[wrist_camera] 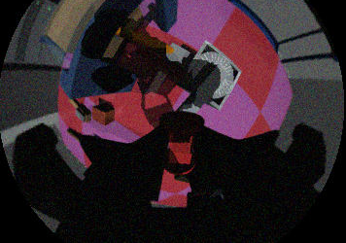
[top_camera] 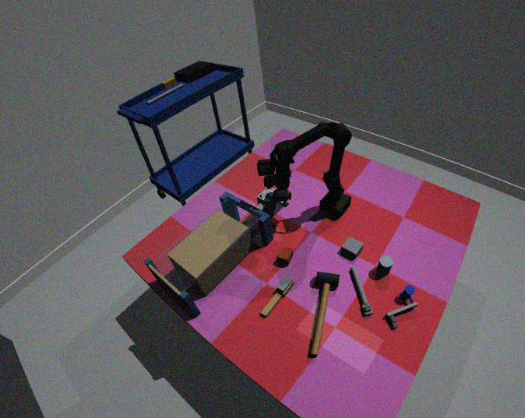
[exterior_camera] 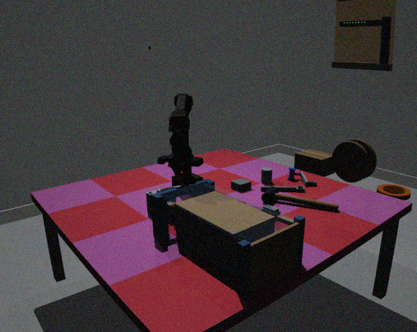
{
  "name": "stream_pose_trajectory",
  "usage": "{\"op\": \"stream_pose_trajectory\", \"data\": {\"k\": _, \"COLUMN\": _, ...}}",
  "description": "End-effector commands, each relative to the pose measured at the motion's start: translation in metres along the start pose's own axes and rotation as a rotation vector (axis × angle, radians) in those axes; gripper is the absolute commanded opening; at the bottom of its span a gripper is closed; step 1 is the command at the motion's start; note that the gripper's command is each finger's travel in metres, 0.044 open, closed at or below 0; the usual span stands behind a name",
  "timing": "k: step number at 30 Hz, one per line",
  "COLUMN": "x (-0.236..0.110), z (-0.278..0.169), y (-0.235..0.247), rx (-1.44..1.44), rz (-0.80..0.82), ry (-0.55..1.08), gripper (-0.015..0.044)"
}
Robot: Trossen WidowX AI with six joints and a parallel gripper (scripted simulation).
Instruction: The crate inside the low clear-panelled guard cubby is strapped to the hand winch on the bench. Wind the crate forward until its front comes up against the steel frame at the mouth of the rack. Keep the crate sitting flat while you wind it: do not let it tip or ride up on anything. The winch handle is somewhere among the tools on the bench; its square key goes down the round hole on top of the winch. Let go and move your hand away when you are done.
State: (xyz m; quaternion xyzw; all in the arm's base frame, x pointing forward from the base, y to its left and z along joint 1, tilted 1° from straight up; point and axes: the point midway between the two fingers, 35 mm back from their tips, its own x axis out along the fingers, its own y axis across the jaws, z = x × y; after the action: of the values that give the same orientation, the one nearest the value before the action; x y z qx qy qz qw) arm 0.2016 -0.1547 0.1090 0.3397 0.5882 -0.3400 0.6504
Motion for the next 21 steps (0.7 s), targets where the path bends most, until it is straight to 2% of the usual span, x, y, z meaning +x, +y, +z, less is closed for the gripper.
{"op": "stream_pose_trajectory", "data": {"k": 1, "x": 0.010, "z": -0.017, "y": -0.012, "rx": 0.003, "rz": -0.027, "ry": 0.062, "gripper": 0.0000}}
{"op": "stream_pose_trajectory", "data": {"k": 21, "x": 0.009, "z": -0.028, "y": -0.042, "rx": 0.003, "rz": -0.030, "ry": 0.063, "gripper": 0.0000}}
